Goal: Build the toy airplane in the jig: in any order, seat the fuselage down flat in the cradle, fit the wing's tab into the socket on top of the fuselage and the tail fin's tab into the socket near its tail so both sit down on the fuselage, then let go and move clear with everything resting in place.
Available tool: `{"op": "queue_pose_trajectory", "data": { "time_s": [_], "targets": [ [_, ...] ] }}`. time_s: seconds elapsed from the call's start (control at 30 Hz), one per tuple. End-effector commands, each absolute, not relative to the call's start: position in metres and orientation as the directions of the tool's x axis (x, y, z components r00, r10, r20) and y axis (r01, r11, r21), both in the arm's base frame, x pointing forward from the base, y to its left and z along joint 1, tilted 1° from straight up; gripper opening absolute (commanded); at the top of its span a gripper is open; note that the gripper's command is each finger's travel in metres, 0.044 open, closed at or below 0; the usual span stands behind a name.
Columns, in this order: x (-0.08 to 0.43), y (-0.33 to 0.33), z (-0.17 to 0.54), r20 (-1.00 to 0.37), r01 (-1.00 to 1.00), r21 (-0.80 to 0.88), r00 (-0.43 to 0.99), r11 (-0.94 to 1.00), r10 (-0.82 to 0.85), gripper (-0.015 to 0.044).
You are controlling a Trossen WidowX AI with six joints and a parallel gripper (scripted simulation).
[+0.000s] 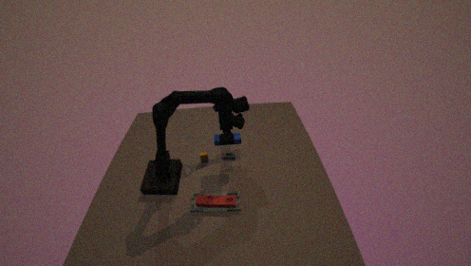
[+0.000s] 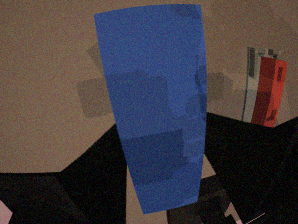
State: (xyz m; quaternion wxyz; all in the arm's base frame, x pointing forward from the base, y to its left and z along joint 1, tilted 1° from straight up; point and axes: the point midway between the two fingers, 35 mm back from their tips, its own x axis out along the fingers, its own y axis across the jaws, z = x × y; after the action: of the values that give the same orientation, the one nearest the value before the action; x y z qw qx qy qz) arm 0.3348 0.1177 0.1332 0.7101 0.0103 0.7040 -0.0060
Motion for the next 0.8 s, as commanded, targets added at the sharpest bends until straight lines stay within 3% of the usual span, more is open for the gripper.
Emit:
{"op": "queue_pose_trajectory", "data": {
  "time_s": [0.0, 0.77],
  "targets": [
    [0.335, 0.106, 0.133, -1.000, -0.024, 0.011, 0.012, 1.000, 0.011, 0.0000],
    [0.332, 0.032, 0.123, -1.000, -0.352, -0.002, 0.012, 0.936, 0.003, 0.0000]
  ]
}}
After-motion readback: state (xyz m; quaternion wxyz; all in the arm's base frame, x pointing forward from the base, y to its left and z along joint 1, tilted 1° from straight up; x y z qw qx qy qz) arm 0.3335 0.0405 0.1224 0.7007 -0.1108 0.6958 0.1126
